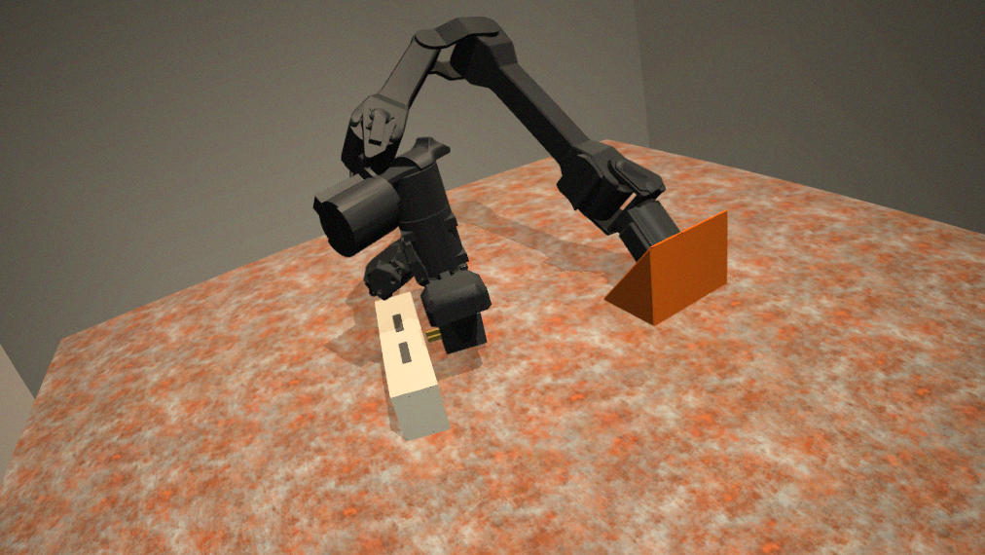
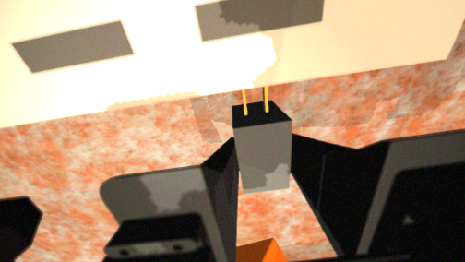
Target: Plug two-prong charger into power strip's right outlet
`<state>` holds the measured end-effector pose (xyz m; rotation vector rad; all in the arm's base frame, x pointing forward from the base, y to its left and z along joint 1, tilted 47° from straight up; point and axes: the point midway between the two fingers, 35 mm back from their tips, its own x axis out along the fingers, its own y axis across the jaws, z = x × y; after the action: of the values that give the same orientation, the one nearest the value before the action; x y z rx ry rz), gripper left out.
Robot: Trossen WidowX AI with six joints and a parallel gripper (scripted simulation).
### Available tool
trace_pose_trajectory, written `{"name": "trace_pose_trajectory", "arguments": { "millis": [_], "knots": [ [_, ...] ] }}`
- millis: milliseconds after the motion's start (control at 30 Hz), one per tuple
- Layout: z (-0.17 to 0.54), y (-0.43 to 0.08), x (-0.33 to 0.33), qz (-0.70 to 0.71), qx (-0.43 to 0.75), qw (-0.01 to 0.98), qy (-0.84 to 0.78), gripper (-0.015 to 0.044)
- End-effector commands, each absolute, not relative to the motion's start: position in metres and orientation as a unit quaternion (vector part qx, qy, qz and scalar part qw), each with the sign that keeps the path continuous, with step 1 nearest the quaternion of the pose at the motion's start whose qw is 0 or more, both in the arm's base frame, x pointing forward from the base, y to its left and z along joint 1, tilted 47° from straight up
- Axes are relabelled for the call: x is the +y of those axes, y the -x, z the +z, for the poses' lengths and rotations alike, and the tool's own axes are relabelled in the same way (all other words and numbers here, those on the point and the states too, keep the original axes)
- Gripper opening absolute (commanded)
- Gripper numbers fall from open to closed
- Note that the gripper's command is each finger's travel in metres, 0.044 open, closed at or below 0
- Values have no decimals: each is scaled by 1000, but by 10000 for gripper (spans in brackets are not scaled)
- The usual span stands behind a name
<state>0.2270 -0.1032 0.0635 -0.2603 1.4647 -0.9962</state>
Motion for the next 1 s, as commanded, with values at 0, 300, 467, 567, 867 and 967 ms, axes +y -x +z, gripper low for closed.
{"name": "trace_pose_trajectory", "arguments": {
  "millis": [0, 300, 467, 567, 867, 967],
  "knots": [
    [64, -227, -103, -434, 638, 625, 114, 0],
    [65, -229, -104, -434, 637, 626, 116, 0],
    [65, -230, -104, -434, 637, 626, 116, 0],
    [65, -230, -104, -434, 637, 626, 116, 0],
    [66, -231, -105, -434, 637, 626, 116, 0],
    [66, -232, -105, -434, 637, 626, 116, 0]
  ]
}}
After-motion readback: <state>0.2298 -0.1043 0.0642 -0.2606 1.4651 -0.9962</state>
